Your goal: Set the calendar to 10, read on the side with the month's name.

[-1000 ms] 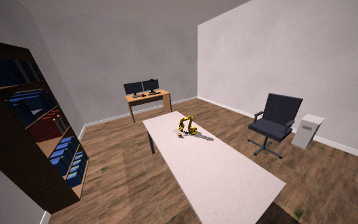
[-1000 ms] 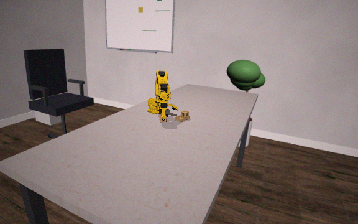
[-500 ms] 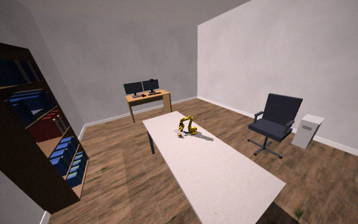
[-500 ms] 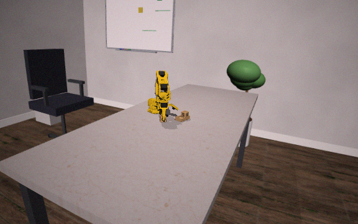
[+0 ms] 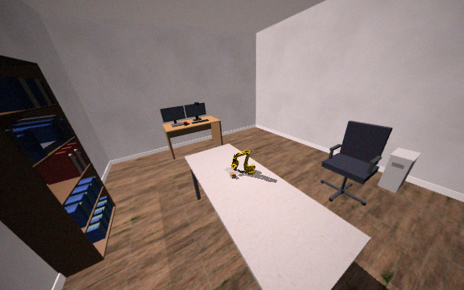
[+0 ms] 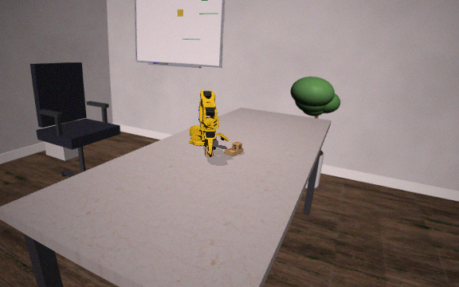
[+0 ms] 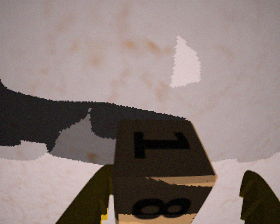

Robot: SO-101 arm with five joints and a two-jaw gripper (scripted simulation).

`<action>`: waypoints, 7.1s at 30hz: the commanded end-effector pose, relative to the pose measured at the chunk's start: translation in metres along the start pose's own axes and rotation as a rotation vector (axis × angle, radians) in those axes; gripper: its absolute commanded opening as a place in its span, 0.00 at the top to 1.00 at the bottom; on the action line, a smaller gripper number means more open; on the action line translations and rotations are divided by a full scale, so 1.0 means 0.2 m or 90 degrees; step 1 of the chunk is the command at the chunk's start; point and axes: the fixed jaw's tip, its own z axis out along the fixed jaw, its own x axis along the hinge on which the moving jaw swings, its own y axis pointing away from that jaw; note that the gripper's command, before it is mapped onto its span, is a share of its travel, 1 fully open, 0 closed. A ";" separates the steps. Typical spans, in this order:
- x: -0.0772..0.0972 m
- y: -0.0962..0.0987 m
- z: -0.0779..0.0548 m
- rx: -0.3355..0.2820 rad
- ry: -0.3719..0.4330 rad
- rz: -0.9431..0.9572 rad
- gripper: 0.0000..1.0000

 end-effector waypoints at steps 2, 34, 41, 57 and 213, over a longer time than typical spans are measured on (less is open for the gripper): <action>0.00 -0.01 -0.01 0.008 -0.001 0.012 0.64; 0.00 -0.01 -0.30 0.008 -0.001 0.012 0.64; 0.00 -0.01 -0.30 0.008 -0.001 0.012 0.64; 0.00 -0.02 -0.33 0.035 -0.001 0.012 0.64; -0.15 -0.12 -0.17 -0.120 0.147 0.999 0.65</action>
